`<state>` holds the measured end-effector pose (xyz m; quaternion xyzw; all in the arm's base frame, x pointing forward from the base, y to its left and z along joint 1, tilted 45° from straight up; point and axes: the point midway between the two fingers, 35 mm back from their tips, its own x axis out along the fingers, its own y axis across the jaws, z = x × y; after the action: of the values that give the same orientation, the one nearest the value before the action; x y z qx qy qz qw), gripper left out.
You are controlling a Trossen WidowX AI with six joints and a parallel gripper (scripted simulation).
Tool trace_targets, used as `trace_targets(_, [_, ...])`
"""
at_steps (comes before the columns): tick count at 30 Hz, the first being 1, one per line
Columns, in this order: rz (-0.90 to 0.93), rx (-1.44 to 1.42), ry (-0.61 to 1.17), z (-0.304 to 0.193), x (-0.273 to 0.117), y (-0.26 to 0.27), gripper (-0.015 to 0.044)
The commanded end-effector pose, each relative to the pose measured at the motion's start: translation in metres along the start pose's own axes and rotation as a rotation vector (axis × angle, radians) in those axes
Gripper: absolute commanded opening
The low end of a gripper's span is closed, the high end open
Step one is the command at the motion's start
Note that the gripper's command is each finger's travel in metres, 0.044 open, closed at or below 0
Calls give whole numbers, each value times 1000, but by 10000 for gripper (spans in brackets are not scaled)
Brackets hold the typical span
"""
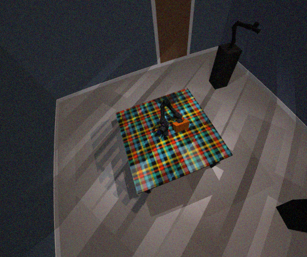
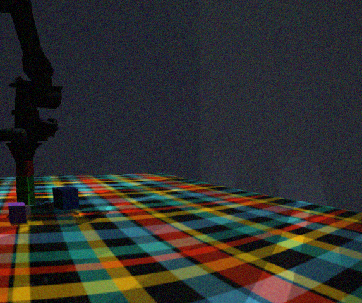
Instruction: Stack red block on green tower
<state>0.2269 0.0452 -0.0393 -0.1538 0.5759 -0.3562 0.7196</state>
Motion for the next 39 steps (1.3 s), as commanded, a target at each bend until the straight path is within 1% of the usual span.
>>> trace_targets(1, [-5, -5, -1, -1, 2, -1, 0])
trace_targets(9, [-4, -5, -1, -1, -3, -1, 0])
trace_targets(26, [0, -1, 0, 0, 0, 0, 440])
trace_targets(39, [0, -1, 0, 0, 0, 0, 440])
